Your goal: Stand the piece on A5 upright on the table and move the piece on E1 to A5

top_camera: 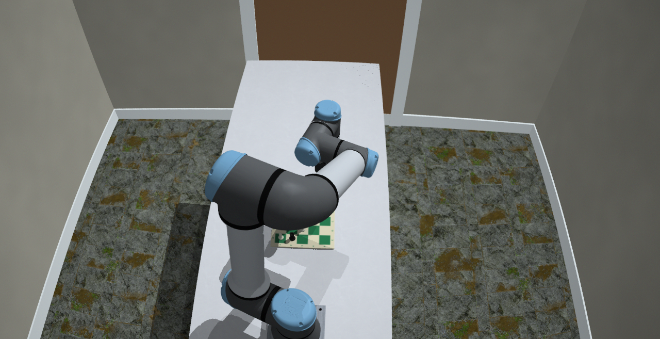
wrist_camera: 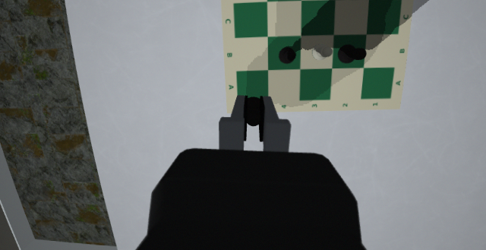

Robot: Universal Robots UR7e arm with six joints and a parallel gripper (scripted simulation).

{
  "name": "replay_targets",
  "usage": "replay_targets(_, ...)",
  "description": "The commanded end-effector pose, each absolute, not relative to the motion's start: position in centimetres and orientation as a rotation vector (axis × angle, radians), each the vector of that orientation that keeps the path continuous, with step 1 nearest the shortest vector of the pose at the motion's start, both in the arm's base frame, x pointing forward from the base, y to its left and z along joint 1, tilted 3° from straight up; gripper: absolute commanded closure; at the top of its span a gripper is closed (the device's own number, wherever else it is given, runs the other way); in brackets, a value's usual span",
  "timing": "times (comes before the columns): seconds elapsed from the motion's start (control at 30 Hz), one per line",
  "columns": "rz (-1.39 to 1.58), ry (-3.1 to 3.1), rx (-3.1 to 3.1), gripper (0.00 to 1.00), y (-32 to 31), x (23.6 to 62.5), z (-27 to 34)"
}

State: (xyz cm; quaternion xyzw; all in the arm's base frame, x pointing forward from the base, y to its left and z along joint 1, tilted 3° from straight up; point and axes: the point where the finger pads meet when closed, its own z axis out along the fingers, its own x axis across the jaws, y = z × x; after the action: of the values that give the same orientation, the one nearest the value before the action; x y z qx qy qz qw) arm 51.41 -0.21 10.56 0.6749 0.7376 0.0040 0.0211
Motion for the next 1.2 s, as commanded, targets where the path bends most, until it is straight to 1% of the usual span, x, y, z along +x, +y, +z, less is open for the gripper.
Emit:
replay_targets(0.0, 0.013, 2.295, 2.082, 1.0, 2.1, 52.5, 10.5)
replay_targets(0.13, 0.013, 2.316, 2.058, 1.0, 7.8, 54.6, 10.2)
replay_targets(0.23, 0.013, 2.316, 2.058, 1.0, 7.8, 54.6, 10.2)
replay_targets(0.37, 0.013, 2.329, 2.043, 1.0, 11.7, 55.5, 9.9)
replay_targets(0.93, 0.012, 2.33, 2.042, 1.0, 12.0, 55.6, 9.8)
replay_targets(1.17, 0.012, 2.33, 2.043, 1.0, 11.9, 55.7, 8.2)
